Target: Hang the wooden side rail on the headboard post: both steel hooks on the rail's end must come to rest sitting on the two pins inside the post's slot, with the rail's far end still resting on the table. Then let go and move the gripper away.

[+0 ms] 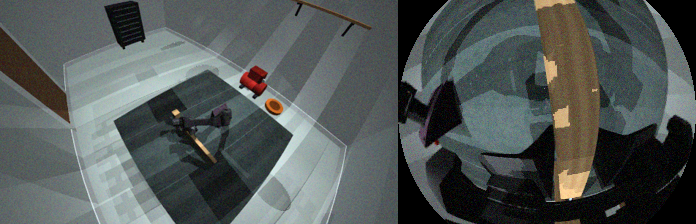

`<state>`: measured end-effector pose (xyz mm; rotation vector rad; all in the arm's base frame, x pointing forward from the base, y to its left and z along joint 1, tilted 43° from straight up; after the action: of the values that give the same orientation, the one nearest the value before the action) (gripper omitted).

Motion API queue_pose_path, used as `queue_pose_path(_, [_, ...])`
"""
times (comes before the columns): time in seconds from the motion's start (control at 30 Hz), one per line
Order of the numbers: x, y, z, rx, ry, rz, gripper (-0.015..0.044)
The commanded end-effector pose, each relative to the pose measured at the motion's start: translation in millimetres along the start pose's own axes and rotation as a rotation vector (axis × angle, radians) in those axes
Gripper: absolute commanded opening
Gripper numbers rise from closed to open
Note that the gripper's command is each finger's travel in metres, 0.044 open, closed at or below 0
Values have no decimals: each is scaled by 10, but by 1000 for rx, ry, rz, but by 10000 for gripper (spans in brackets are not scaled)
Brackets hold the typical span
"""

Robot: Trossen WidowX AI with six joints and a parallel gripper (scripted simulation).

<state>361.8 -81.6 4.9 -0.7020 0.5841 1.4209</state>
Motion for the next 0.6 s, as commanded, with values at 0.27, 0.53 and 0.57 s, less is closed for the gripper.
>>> queue_pose_path(0.27, [-38, -14, -47, 2, 5, -10, 0])
queue_pose_path(0.53, [-47, -9, -55, 2, 6, -10, 0])
queue_pose_path(0.57, [-48, -8, -56, 2, 6, -10, 0])
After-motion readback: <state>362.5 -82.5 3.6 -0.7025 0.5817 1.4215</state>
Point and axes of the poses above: the point midway between the two fingers, 35 mm back from their tips, its own x axis out along the fingers, its own y axis across the jaws, z = x × y, the point moved 3 cm from there along -x, back along the fingers, and after that the axes turned 1 degree about -x, right-handed, at the moved point
